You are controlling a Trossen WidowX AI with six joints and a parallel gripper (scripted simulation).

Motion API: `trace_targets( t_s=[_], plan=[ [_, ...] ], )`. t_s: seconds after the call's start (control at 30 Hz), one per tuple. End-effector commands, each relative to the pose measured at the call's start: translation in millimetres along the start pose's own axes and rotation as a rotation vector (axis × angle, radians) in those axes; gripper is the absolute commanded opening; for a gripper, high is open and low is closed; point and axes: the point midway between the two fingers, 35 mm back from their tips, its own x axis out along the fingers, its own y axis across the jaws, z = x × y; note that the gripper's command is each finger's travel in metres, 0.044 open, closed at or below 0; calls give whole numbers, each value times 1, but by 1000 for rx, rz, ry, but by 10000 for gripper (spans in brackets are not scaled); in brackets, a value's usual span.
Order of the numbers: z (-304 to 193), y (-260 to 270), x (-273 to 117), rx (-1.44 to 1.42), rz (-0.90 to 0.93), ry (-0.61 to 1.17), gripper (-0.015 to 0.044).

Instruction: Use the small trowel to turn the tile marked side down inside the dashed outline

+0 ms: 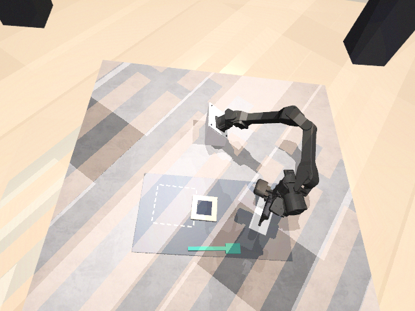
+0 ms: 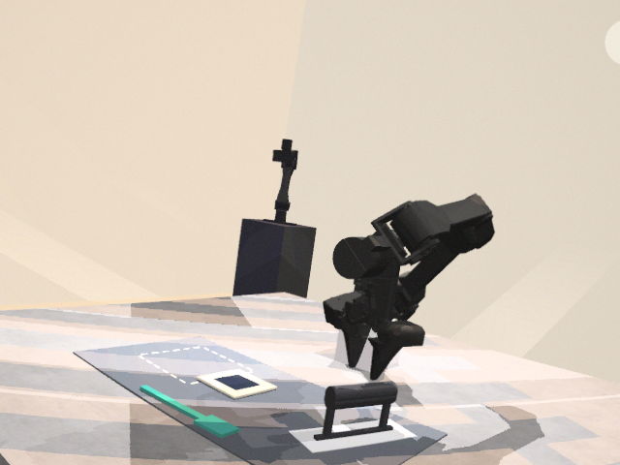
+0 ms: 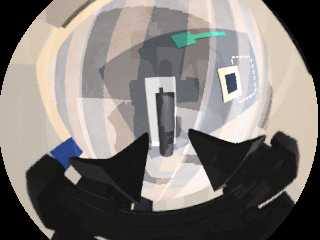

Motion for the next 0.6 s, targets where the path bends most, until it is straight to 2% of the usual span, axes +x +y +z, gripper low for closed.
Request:
trace_targets(
  t_s=[0.0,0.57],
  plan=[
    [-1,1,5,4,8,8,270],
    [-1,2,32,3,9,10,270]
  ],
)
